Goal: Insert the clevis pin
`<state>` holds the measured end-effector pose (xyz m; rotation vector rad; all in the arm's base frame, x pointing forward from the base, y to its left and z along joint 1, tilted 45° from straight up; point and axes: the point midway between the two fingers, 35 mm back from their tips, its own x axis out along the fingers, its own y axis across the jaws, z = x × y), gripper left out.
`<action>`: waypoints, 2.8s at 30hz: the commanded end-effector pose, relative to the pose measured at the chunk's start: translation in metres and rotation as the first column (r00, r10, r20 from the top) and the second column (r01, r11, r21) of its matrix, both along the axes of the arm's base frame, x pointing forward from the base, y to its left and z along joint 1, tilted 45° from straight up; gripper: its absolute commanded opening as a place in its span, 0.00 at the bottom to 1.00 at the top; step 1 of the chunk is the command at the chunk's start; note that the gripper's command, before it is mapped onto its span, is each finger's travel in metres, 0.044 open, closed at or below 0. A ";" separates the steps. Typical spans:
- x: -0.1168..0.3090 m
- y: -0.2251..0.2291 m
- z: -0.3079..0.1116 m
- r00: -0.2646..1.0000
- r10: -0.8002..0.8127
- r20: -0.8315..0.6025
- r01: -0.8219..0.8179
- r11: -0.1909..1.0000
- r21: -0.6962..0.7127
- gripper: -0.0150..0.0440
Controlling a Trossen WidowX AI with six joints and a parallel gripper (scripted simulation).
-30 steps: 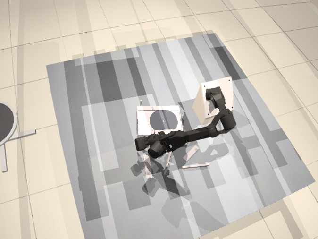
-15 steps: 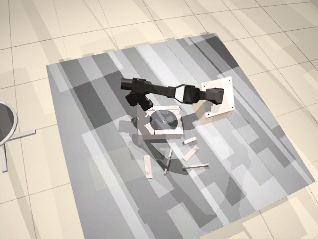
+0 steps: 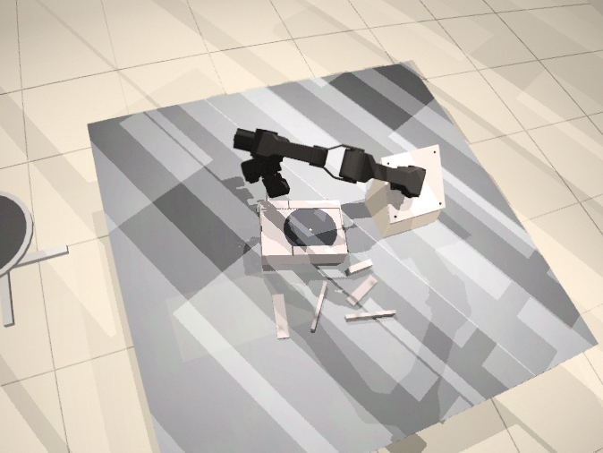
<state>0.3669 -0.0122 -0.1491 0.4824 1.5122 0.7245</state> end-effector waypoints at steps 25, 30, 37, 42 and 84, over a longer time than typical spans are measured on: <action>-0.003 0.027 -0.026 1.000 -0.006 -0.001 0.006 1.000 0.006 0.46; -0.003 0.027 -0.026 1.000 -0.006 -0.001 0.006 1.000 0.006 0.32; -0.003 0.027 -0.026 1.000 -0.006 -0.001 0.006 1.000 0.006 0.25; -0.003 0.027 -0.026 1.000 -0.006 -0.001 0.006 1.000 0.006 0.25; -0.008 -0.005 -0.056 0.894 -0.323 0.311 0.323 0.945 0.052 0.25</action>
